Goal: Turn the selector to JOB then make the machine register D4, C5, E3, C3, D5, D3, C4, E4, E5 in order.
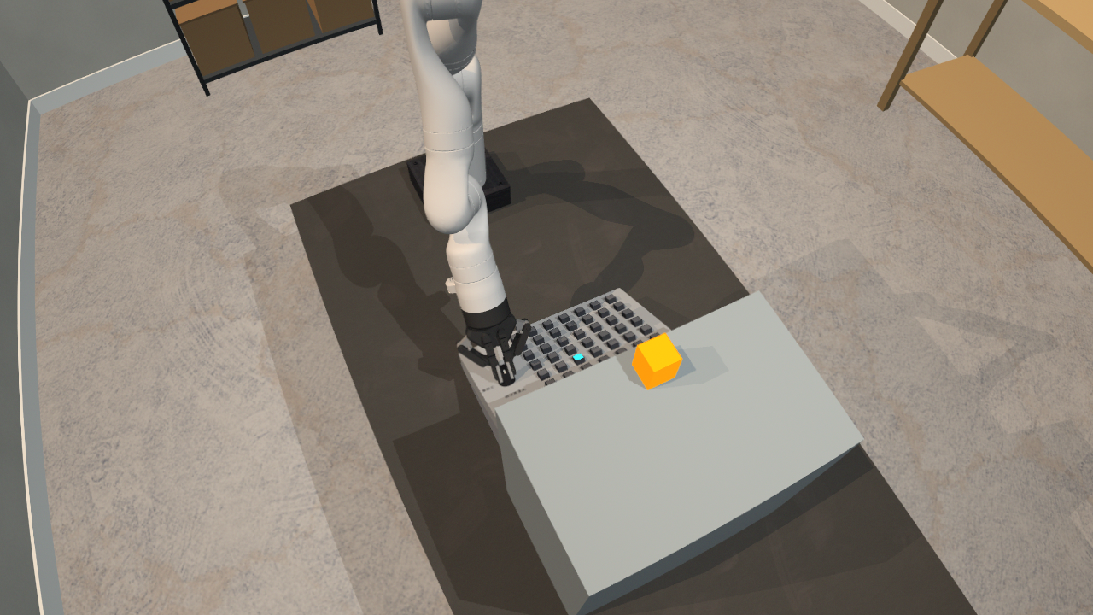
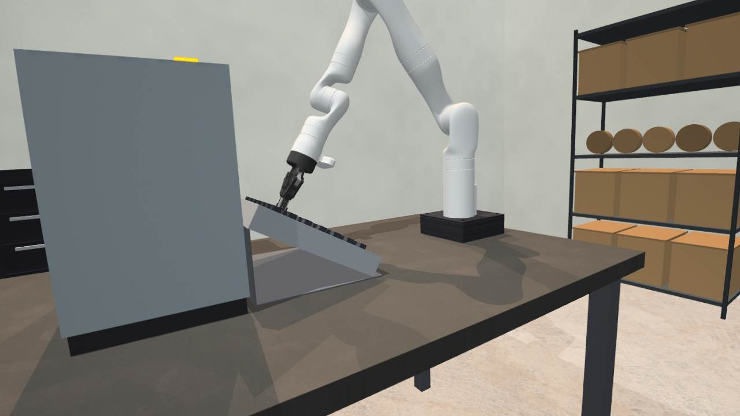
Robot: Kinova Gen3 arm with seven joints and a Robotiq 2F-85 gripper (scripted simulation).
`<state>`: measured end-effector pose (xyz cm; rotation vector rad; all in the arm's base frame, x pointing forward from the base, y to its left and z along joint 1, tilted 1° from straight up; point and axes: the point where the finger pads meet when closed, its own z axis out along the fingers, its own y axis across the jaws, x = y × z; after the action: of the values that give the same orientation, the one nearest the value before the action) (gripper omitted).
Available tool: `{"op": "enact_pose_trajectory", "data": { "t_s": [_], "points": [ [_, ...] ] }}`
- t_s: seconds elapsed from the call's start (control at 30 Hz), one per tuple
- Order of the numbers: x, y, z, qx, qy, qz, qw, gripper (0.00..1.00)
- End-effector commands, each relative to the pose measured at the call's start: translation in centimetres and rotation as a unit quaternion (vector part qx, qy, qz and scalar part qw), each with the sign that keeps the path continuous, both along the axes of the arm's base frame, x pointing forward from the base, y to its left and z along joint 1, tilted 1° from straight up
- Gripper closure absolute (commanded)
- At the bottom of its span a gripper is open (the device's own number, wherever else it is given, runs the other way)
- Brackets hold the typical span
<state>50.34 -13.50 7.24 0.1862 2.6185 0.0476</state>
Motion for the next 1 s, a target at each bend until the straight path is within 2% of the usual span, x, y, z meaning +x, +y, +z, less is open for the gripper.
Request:
{"op": "enact_pose_trajectory", "data": {
  "t_s": [0.0, 0.47, 0.97],
  "points": [
    [0.09, -0.20, 0.01, 0.013, 0.000, -0.026, 1.000, 0.90],
    [0.09, -0.20, 0.01, 0.057, 0.000, -0.104, 0.993, 0.90],
    [0.09, -0.21, 0.02, 0.116, 0.000, -0.207, 0.972, 0.90]
  ]
}}
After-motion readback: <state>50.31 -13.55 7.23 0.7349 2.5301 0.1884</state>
